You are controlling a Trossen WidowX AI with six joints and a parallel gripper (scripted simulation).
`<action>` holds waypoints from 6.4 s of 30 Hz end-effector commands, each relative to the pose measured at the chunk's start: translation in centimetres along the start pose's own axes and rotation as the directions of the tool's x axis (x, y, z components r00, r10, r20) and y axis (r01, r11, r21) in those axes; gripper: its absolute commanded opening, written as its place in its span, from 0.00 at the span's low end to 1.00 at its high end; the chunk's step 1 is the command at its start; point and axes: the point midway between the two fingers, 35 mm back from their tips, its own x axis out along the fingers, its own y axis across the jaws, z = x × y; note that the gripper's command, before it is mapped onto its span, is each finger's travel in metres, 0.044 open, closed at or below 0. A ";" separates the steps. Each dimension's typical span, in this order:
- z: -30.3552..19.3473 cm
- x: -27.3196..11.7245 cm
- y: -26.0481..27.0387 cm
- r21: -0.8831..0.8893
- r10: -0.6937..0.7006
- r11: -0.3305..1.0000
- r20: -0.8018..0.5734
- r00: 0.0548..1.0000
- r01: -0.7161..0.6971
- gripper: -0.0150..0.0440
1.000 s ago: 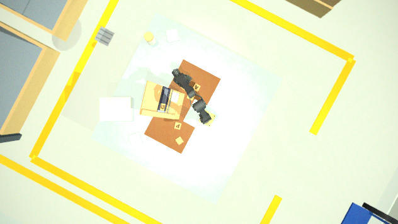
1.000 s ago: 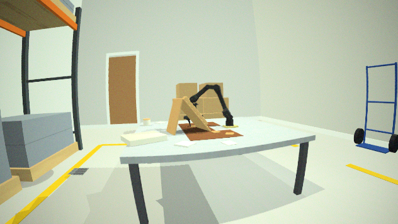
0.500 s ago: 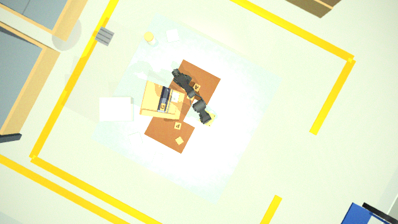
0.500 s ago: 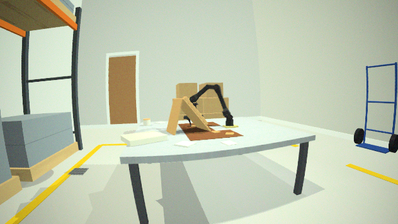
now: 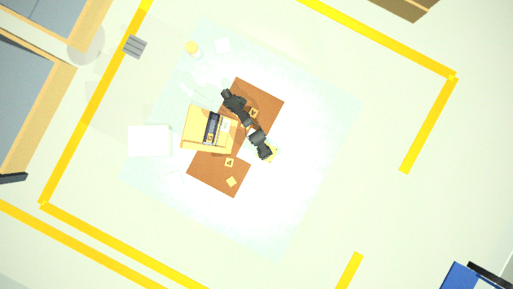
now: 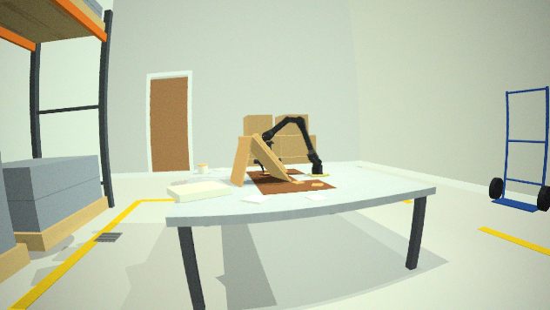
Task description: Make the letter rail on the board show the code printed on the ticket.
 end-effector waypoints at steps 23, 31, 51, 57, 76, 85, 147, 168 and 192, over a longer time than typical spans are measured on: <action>-0.2 -1.5 -0.1 0.004 0.002 1.000 0.005 1.000 -0.002 0.25; -0.2 -1.9 -0.1 0.004 0.002 1.000 0.005 1.000 -0.002 0.25; -0.5 -2.9 2.6 -0.370 0.185 0.906 -0.092 0.978 -0.206 0.25; -0.5 -3.8 3.6 -0.508 0.258 0.813 -0.123 0.958 -0.284 0.25; -0.6 -7.3 6.3 -0.855 0.465 0.340 -0.209 0.860 -0.391 0.25; -0.6 -9.1 7.3 -0.936 0.544 0.076 -0.249 0.801 -0.342 0.25; -1.8 -13.6 8.4 -0.894 0.688 -0.448 -0.339 0.642 0.008 0.25; -2.7 -13.6 7.9 -0.894 0.688 -0.448 -0.339 0.642 0.007 0.25; -3.8 -13.6 7.4 -0.894 0.688 -0.448 -0.340 0.642 0.006 0.25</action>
